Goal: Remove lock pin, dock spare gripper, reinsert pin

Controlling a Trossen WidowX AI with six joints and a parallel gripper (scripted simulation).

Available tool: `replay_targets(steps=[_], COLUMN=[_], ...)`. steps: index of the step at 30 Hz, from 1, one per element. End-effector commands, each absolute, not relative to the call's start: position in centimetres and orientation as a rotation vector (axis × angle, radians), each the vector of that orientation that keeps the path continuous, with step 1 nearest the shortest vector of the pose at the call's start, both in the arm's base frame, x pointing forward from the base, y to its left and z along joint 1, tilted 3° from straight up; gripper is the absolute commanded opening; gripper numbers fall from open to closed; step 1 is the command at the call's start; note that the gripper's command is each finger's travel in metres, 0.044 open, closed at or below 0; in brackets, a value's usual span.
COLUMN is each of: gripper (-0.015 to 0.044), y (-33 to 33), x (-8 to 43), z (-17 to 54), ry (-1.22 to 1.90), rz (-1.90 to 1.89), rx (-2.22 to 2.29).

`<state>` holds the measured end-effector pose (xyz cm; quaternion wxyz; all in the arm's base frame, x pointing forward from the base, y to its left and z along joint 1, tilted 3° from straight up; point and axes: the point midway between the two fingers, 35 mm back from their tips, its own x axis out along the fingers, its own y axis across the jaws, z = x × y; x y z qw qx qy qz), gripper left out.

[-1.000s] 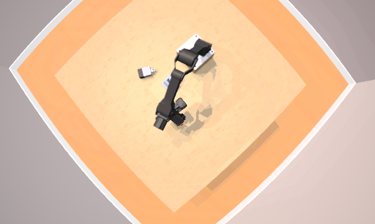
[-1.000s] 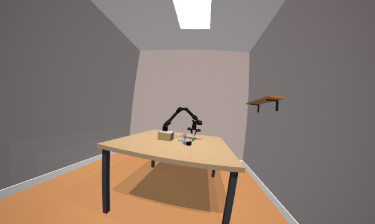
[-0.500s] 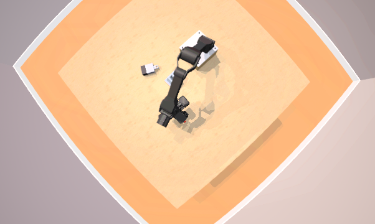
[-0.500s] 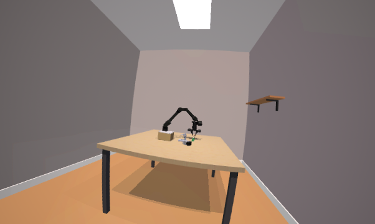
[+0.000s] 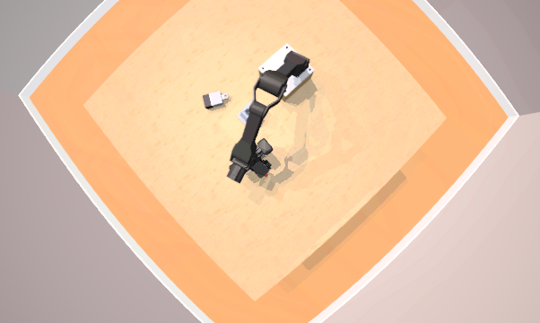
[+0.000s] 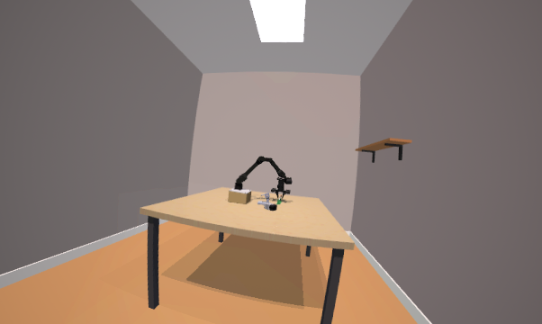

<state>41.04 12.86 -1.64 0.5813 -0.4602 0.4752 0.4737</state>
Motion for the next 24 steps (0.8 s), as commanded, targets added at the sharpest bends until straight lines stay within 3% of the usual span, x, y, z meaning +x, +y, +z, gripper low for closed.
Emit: replay_targets(steps=[1, 10, 16, 24], gripper=[0.0180, 0.0180, 0.0023, 0.0000], y=[12.77, 12.74, 12.74, 12.73], x=[40.95, 40.95, 40.95, 40.94], z=[-2.43, -3.15, -3.15, -3.15], ry=[1.114, 1.114, 1.114, 1.114], rz=[1.111, 1.111, 1.111, 1.111], rx=[-1.079, -1.079, -1.079, -1.079])
